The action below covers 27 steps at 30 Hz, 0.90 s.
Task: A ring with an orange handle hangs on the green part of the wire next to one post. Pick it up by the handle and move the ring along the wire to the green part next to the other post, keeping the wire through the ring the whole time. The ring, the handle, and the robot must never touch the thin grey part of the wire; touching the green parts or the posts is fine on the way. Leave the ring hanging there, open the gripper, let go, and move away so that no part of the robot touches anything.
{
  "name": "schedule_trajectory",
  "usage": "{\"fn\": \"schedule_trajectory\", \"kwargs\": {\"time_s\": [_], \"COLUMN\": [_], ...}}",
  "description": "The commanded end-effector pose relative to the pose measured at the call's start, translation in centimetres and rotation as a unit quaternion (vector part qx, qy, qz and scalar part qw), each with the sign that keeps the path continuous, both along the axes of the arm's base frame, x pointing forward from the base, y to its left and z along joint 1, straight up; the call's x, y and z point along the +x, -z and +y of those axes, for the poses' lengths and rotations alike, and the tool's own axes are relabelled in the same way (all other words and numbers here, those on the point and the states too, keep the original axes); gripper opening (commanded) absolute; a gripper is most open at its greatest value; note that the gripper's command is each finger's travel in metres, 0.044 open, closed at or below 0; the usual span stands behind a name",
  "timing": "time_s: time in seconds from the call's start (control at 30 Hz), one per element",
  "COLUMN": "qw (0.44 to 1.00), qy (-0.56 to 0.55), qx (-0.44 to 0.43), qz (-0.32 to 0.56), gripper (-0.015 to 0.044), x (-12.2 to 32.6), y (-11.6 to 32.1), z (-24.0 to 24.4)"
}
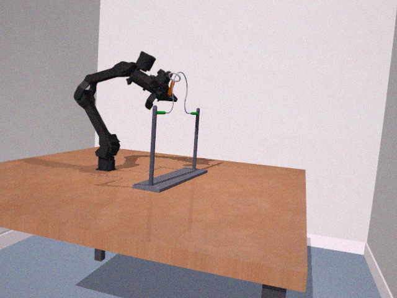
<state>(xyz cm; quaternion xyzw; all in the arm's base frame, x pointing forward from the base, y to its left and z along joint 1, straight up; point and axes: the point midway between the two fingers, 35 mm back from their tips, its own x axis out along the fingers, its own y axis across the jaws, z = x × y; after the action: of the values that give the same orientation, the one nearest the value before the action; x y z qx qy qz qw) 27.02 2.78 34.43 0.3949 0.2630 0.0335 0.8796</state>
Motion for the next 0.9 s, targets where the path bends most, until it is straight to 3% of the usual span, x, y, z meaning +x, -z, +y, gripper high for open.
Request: {"fn": "schedule_trajectory", "kwargs": {"time_s": [0.0, 0.87], "qw": [0.999, 0.974], "qy": [0.001, 0.005], "qx": [-0.038, -0.227], "qz": [0.004, 0.019], "gripper": [-0.0150, -0.0150], "x": [0.2, 0.1], "y": [0.1, 1.0], "z": [-0.2, -1.5]}}
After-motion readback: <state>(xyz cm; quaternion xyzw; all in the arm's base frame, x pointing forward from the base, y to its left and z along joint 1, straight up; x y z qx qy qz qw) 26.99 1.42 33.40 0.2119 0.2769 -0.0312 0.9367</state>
